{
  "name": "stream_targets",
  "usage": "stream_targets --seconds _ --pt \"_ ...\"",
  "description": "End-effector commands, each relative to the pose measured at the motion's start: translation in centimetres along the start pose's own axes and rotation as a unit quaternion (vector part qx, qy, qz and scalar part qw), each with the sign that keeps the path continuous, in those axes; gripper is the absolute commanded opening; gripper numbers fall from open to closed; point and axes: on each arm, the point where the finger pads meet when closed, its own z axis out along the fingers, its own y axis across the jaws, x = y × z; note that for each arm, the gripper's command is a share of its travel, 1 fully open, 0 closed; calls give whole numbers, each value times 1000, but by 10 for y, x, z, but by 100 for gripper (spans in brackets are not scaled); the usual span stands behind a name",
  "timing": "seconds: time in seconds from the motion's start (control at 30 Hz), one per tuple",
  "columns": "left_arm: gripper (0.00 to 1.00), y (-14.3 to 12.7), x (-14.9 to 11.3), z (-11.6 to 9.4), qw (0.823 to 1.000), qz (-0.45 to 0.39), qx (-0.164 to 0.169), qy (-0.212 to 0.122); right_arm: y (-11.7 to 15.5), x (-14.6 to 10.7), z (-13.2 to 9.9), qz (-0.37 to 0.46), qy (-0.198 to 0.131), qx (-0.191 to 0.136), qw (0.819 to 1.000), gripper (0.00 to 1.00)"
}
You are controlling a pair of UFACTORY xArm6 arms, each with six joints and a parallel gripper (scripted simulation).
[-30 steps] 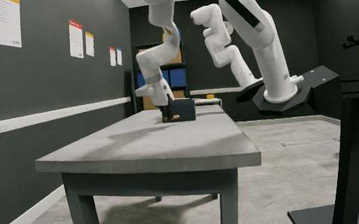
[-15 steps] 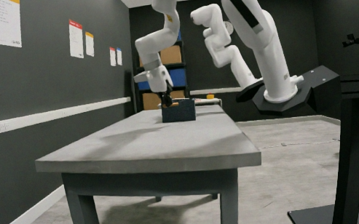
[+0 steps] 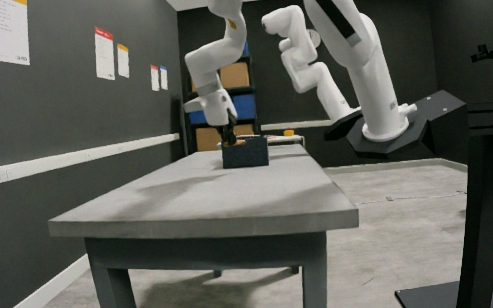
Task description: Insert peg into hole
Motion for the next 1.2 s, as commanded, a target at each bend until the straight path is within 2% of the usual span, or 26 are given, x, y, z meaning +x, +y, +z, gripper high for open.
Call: stream_targets --seconds 0.0,0.3,0.5,0.73,0.8,1.17 --pt "0 1 0 -1 1000 18 6 0 0 0 -1 0 1 0 1000 100" --pt "0 1 0 -1 995 90 32 0 0 0 -1 0 1 0 1000 100" --pt "0 1 0 -1 981 182 65 0 0 0 -1 0 1 0 1000 100" --pt "0 1 0 -1 946 306 110 0 0 0 -1 0 1 0 1000 100" --pt "0 1 0 -1 946 306 110 0 0 0 -1 0 1 0 1000 100" --pt "0 1 0 -1 872 460 166 0 0 0 -1 0 1 0 1000 100"
